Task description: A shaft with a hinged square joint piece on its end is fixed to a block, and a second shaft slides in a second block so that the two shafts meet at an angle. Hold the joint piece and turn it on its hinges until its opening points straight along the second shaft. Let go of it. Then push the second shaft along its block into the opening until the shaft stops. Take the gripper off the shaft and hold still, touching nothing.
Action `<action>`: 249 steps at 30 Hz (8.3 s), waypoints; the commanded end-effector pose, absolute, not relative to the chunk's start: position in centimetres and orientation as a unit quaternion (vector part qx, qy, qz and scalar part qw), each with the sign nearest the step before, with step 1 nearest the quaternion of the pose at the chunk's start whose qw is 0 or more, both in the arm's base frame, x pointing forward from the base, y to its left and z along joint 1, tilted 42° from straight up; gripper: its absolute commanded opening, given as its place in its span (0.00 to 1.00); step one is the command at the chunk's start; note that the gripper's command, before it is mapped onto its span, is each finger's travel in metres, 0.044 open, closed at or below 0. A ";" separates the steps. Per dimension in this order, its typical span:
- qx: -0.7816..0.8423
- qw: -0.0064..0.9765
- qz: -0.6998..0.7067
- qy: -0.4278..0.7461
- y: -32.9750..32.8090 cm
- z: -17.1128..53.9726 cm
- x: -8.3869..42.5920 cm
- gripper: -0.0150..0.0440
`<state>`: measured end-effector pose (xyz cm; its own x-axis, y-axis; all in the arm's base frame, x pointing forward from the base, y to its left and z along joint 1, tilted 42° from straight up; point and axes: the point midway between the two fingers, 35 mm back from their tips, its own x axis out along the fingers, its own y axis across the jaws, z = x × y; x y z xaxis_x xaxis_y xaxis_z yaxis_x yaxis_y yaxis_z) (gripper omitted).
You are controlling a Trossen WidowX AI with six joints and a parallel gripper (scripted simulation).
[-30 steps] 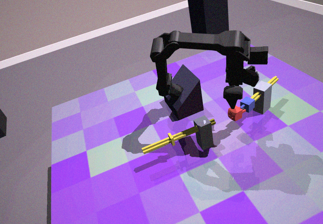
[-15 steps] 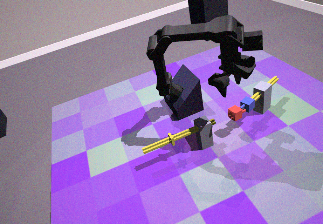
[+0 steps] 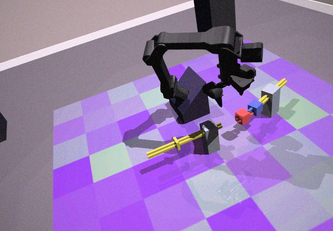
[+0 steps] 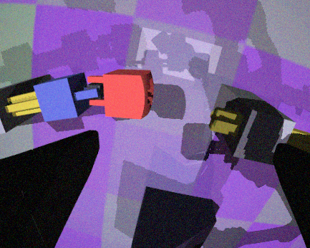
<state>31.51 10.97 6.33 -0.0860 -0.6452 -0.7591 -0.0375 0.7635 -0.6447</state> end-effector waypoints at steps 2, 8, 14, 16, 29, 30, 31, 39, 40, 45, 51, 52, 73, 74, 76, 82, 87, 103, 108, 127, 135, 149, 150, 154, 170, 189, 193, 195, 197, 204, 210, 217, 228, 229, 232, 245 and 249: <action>-0.197 0.645 -0.298 0.675 8.1 7.1 31.5 1.00; -0.189 0.647 -0.307 0.672 7.7 7.2 31.5 1.00; -0.142 0.659 -0.361 0.644 7.6 7.0 31.5 1.00; -0.124 0.663 -0.381 0.632 7.5 6.9 31.5 1.00; -0.005 0.675 -0.500 0.543 7.2 6.4 31.4 1.00; 0.004 0.675 -0.508 0.535 7.2 6.4 31.4 1.00; 0.013 0.675 -0.516 0.527 7.2 6.4 31.4 1.00; 0.087 0.670 -0.577 0.459 7.0 6.1 31.4 1.00; 0.096 0.669 -0.584 0.450 6.9 6.0 31.4 1.00; 0.141 0.661 -0.617 0.404 6.8 5.9 31.3 1.00; 0.195 0.647 -0.651 0.345 6.6 5.6 31.3 1.00; 0.204 0.645 -0.656 0.334 6.6 5.6 31.3 1.00; 0.235 0.635 -0.673 0.298 3.2 1.5 31.1 1.00; 0.234 0.635 -0.673 0.298 2.9 1.2 31.0 1.00; 0.234 0.635 -0.673 0.298 2.4 0.6 30.9 1.00; 0.234 0.635 -0.674 0.297 1.4 -0.6 30.6 1.00; 0.235 0.635 -0.673 0.298 3.2 -2.0 30.6 1.00; 0.235 0.635 -0.673 0.298 6.2 -5.5 30.1 1.00; 0.235 0.635 -0.673 0.298 5.6 -6.0 30.1 1.00; 0.235 0.635 -0.673 0.298 4.5 -7.1 30.0 0.64; 0.235 0.635 -0.673 0.298 4.5 -7.1 30.0 0.56; 0.235 0.635 -0.673 0.298 4.5 -7.1 30.0 0.56; 0.235 0.635 -0.673 0.298 4.5 -7.1 30.0 0.56; 0.235 0.635 -0.673 0.298 4.5 -7.1 30.0 0.56; 0.235 0.635 -0.673 0.298 4.5 -7.1 30.0 0.56; 0.235 0.635 -0.673 0.298 4.5 -7.1 30.0 0.56; 0.235 0.635 -0.673 0.298 4.5 -7.1 30.0 0.56; 0.235 0.635 -0.673 0.298 4.5 -7.1 30.0 0.56; 0.235 0.635 -0.673 0.298 4.5 -7.1 30.0 0.56; 0.235 0.635 -0.673 0.298 4.5 -7.1 30.0 0.56; 0.235 0.635 -0.673 0.298 4.5 -7.1 30.0 0.56; 0.235 0.635 -0.673 0.298 4.5 -7.1 30.0 0.56; 0.237 0.634 -0.674 0.298 4.5 -7.1 30.0 0.52; 0.237 0.634 -0.674 0.298 4.5 -7.1 30.0 0.50; 0.237 0.634 -0.674 0.298 4.5 -7.1 30.0 0.50; 0.238 0.633 -0.674 0.297 4.5 -7.1 29.9 0.25; 0.260 0.623 -0.679 0.288 4.5 -7.2 29.7 0.25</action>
